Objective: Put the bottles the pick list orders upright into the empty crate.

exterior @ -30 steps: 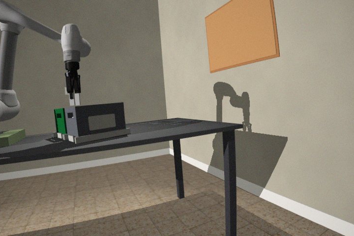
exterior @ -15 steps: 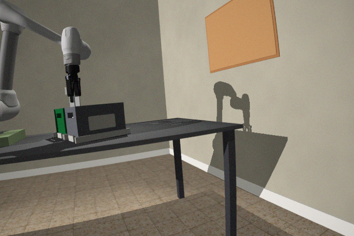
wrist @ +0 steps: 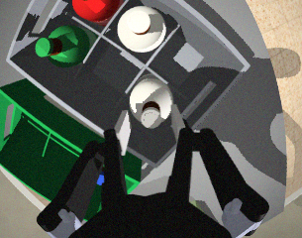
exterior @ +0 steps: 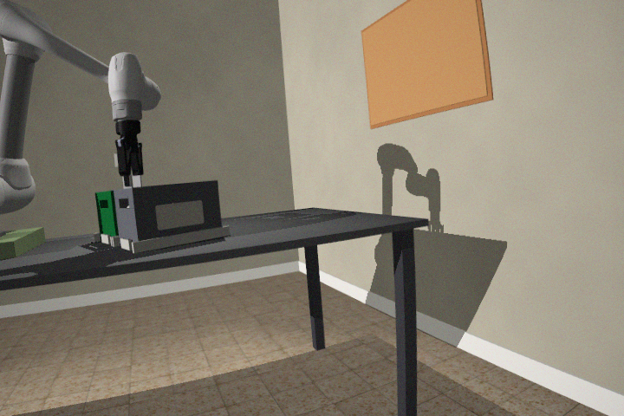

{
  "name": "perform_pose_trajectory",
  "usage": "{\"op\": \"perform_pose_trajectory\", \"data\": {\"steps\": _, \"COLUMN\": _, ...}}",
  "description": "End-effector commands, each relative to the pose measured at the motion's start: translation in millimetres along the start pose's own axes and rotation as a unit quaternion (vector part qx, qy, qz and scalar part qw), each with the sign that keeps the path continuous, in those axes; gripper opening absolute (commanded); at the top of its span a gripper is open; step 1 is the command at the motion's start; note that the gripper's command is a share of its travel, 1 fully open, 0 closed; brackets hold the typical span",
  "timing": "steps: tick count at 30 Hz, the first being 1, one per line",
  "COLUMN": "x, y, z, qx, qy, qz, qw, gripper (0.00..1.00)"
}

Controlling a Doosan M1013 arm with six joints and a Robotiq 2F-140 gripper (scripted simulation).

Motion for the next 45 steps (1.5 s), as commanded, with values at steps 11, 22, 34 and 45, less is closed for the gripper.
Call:
{"op": "perform_pose_trajectory", "data": {"steps": 11, "x": 0.0, "y": -9.1, "z": 0.0, "qx": 0.000, "qy": 0.000, "qz": 0.000, "qw": 1.000, "gripper": 0.38}}
{"op": "perform_pose_trajectory", "data": {"steps": 22, "x": 0.0, "y": -6.8, "z": 0.0, "qx": 0.000, "qy": 0.000, "qz": 0.000, "qw": 1.000, "gripper": 0.00}}
{"op": "perform_pose_trajectory", "data": {"steps": 34, "x": 0.0, "y": -6.8, "z": 0.0, "qx": 0.000, "qy": 0.000, "qz": 0.000, "qw": 1.000, "gripper": 0.00}}
{"op": "perform_pose_trajectory", "data": {"steps": 45, "x": 0.0, "y": -6.8, "z": 0.0, "qx": 0.000, "qy": 0.000, "qz": 0.000, "qw": 1.000, "gripper": 0.00}}
Point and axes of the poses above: the point where the finger pads meet when closed, its own y axis back along the fingers, its own z axis across the jaws, x = y × z, the point moved 5 cm from there along y, back along the fingers, and after that the axes turned 9 degrees about -y, right-handed, at the moved point
